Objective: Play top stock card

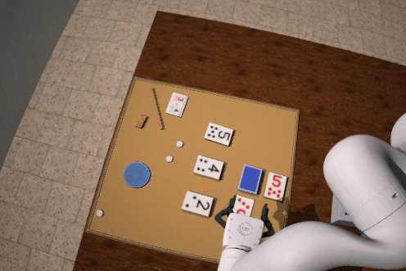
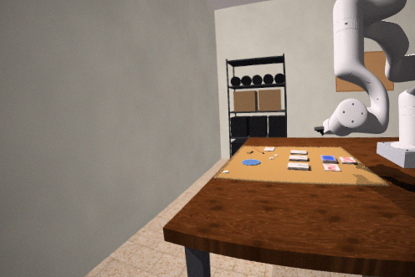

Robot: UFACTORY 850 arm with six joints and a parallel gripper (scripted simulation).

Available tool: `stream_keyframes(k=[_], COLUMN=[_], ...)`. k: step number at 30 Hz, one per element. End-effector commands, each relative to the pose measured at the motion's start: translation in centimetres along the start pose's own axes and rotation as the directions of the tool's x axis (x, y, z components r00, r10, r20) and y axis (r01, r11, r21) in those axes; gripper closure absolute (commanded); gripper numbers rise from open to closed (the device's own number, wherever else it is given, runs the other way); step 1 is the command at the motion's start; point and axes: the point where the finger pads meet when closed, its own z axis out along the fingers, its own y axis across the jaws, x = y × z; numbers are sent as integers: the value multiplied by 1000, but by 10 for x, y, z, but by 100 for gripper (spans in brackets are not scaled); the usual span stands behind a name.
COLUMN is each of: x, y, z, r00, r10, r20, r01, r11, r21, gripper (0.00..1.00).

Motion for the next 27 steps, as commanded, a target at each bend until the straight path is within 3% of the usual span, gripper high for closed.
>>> stream_keyframes(k=[1,5,8,13,14,21,25,27], x=[-1,-1,-1,-1,-1,-1,-1,-1], y=[1,1,1,1,1,1,0,0], z=[-1,-1,-1,-1,-1,-1,-1,-1], r00=[993,963,962,886,883,732,700,637], r10=[2,2,2,1,1,1,0,1], r20=[-120,-270,-272,-463,-469,-682,-714,-771], r01=[-2,-2,-2,-2,-2,-2,-1,-2], r11=[1000,1000,1000,1000,1000,1000,1000,1000], r21=[-1,0,0,0,0,-1,0,-1], gripper=[0,0,0,0,0,0,0,0])
